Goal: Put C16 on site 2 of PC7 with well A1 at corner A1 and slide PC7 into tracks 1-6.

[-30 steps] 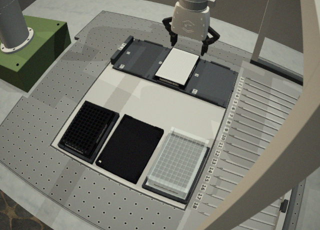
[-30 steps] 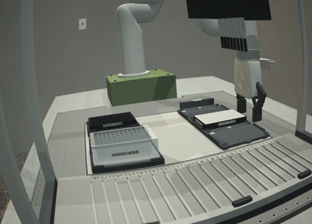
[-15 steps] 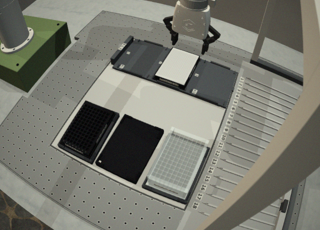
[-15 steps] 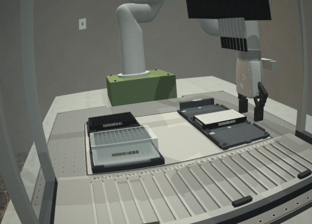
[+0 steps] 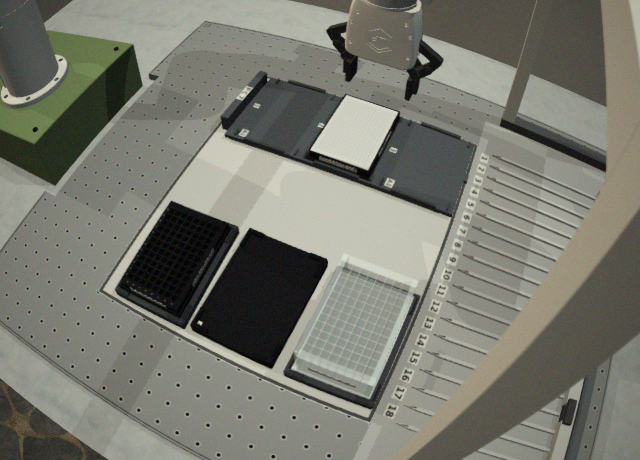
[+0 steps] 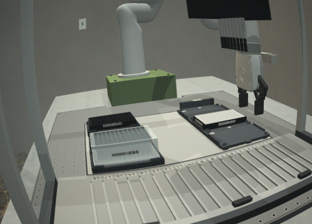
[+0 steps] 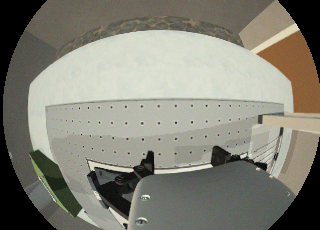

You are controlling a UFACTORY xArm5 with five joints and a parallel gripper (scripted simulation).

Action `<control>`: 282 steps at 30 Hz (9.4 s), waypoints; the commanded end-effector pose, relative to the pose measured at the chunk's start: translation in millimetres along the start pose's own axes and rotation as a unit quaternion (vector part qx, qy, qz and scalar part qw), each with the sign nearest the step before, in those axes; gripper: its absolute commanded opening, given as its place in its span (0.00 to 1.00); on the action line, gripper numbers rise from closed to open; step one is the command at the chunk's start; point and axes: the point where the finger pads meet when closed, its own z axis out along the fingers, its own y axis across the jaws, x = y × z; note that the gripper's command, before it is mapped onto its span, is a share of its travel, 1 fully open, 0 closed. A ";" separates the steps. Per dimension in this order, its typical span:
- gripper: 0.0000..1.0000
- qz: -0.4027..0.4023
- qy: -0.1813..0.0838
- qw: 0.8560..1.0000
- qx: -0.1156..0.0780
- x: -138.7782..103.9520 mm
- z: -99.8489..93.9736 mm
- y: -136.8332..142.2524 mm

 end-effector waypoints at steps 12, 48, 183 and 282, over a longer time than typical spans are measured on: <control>1.00 0.000 0.001 1.000 -0.001 0.1 -23.8 1.1; 1.00 0.000 0.001 1.000 -0.001 -0.6 -77.2 1.5; 0.81 0.707 0.001 0.707 0.000 -104.3 -32.8 -191.7; 0.81 0.707 0.001 0.707 0.000 -103.7 9.3 -167.1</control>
